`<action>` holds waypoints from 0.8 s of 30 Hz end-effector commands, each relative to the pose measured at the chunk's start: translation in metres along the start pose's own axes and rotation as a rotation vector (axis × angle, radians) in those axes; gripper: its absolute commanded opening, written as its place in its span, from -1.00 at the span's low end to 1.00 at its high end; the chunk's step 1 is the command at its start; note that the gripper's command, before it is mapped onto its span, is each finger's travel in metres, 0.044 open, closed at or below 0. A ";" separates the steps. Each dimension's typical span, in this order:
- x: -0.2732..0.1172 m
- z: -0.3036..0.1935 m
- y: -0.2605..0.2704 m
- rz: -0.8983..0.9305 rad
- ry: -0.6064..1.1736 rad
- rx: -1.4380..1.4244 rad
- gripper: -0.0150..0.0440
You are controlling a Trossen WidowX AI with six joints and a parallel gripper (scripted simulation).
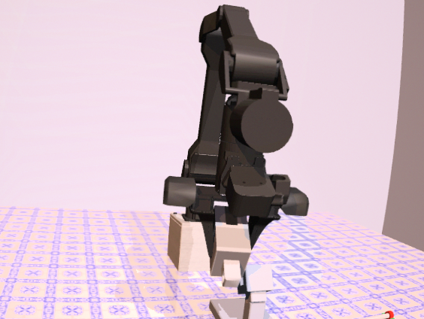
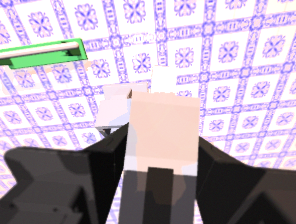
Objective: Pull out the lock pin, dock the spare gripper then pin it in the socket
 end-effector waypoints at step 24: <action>-0.026 -0.029 0.031 -0.050 0.277 -0.091 -0.49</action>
Point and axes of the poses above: the point midway between the two fingers, 35 mm back from their tips, its own x axis out along the fingers, its own y axis across the jaws, z = x × y, the point moved 8 cm from there along -x, back along the fingers, and after that the axes turned 6 degrees about x, right-handed, at the moved point
